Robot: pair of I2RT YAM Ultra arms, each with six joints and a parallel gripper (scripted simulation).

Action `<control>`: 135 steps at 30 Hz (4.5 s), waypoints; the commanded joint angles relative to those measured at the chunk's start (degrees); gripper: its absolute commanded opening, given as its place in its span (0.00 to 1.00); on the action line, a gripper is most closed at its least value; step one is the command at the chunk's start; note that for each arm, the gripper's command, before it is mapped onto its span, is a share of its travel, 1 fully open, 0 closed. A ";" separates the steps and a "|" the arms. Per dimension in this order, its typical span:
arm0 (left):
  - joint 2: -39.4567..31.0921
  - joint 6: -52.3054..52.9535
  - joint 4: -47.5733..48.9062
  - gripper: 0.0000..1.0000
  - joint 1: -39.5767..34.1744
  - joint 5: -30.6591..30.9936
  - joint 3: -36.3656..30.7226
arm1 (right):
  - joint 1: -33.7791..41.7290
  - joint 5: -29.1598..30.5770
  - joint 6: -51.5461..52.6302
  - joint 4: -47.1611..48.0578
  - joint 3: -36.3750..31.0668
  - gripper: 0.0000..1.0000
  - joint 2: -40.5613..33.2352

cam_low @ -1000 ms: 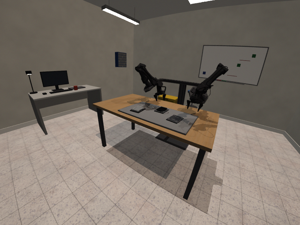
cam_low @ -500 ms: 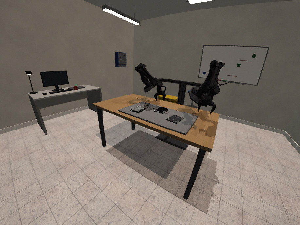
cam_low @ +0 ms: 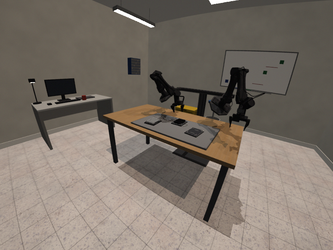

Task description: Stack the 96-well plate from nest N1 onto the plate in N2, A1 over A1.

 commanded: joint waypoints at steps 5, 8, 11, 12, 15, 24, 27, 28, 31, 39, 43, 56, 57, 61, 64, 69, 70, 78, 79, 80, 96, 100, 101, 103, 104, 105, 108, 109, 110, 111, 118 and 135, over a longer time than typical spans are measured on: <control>0.95 -1.55 -1.45 1.00 -0.68 1.28 1.57 | 0.49 0.99 3.11 -2.17 1.06 1.00 0.46; 1.09 -4.44 -3.71 1.00 -2.81 -1.37 0.60 | 0.89 2.42 9.34 -5.56 1.97 1.00 1.12; 1.37 -8.59 -7.46 1.00 -8.02 -4.49 -0.10 | 0.90 3.85 17.68 -9.90 4.73 1.00 2.69; 1.47 -10.07 -9.08 1.00 -10.73 -5.61 -0.43 | 0.86 4.17 20.52 -11.42 6.35 1.00 3.46; 1.65 -11.38 -10.39 1.00 -13.17 -6.67 -0.66 | 0.47 4.47 23.04 -13.00 7.86 1.00 4.10; 5.48 -26.43 -21.43 1.00 -35.36 -18.57 -2.39 | -0.45 4.89 46.59 -32.08 21.61 1.00 9.36; 6.87 -32.05 -25.57 1.00 -43.08 -23.14 -3.27 | -1.12 3.95 53.58 -37.85 26.08 1.00 11.15; 7.35 -34.06 -26.96 1.00 -45.59 -24.80 -3.52 | -1.30 3.73 55.80 -39.74 27.62 1.00 11.77; 8.34 -38.01 -29.49 1.00 -50.64 -27.91 -3.62 | -1.60 3.25 59.74 -43.39 30.62 1.00 12.99; 12.29 -51.20 -38.76 1.00 -68.85 -38.49 -5.09 | -2.53 1.67 69.29 -53.89 40.55 1.00 17.31; 14.16 -57.74 -42.72 1.00 -78.39 -44.10 -5.52 | -2.63 1.35 71.21 -56.30 43.63 1.00 18.73; 18.69 -70.42 -50.87 1.00 -106.02 -55.64 -8.02 | -2.85 1.65 72.12 -57.76 46.05 1.00 19.87; 18.96 -71.58 -51.61 1.00 -108.40 -56.89 -8.30 | -2.85 1.65 72.14 -57.78 46.10 1.00 19.89; 19.98 -76.26 -54.54 1.00 -118.09 -61.34 -8.90 | -2.87 1.65 72.17 -57.82 46.23 1.00 19.91; 20.77 -79.36 -56.67 1.00 -125.32 -64.52 -9.77 | -2.87 1.65 72.18 -57.81 46.26 1.00 19.97; 21.79 -83.44 -59.43 1.00 -134.22 -68.30 -10.50 | -2.87 1.64 72.19 -57.66 46.28 1.00 19.98; 22.04 -84.46 -60.14 1.00 -136.46 -69.52 -10.75 | -2.87 1.64 72.19 -57.67 46.29 1.00 19.98; 24.05 -92.26 -65.37 1.00 -156.49 -77.38 -12.39 | -2.87 1.64 72.18 -57.67 46.30 1.00 19.98; 24.38 -93.12 -65.90 1.00 -158.90 -77.99 -12.39 | -2.87 1.64 72.18 -57.67 46.30 1.00 19.98; 24.71 -93.96 -66.44 1.00 -161.29 -78.63 -12.48 | -2.87 1.64 72.18 -57.67 46.30 1.00 19.98; 28.06 -99.44 -69.44 1.00 -168.93 -79.31 -12.46 | -3.51 1.75 70.84 -55.75 46.64 1.00 20.58; 28.08 -99.48 -69.47 1.00 -168.94 -79.30 -12.45 | -3.87 1.78 70.47 -55.33 46.90 1.00 21.01; 28.08 -99.51 -69.49 1.00 -168.95 -79.29 -12.45 | -3.68 1.91 70.28 -55.13 47.08 1.00 21.26; 28.09 -99.52 -69.51 1.00 -168.95 -79.29 -12.44 | -3.94 1.99 69.92 -54.72 47.35 1.00 21.69; 28.09 -99.53 -69.51 1.00 -168.96 -79.29 -12.44 | -4.09 2.03 69.73 -54.44 47.35 1.00 21.84; 28.09 -99.53 -69.51 1.00 -168.96 -79.29 -12.44 | -4.23 2.07 69.54 -54.16 47.34 1.00 21.99; 28.09 -99.54 -69.52 1.00 -168.96 -79.28 -12.44 | -4.92 2.17 68.95 -53.31 46.73 1.00 22.47; 28.09 -99.54 -69.52 1.00 -168.96 -79.28 -12.44 | -5.14 2.21 68.75 -53.01 46.71 1.00 22.62; 28.09 -99.54 -69.52 1.00 -168.96 -79.28 -12.44 | -5.27 2.24 68.55 -52.72 46.70 1.00 22.76; 28.09 -99.55 -69.53 1.00 -168.96 -79.28 -12.44 | -5.31 2.26 68.35 -52.43 46.70 1.00 22.91; 28.10 -99.55 -69.53 1.00 -168.96 -79.28 -12.44 | -5.83 2.37 67.33 -50.93 46.68 1.00 23.67; 28.10 -99.55 -69.53 1.00 -168.96 -79.28 -12.44 | -7.85 2.43 64.45 -46.83 47.39 1.00 25.79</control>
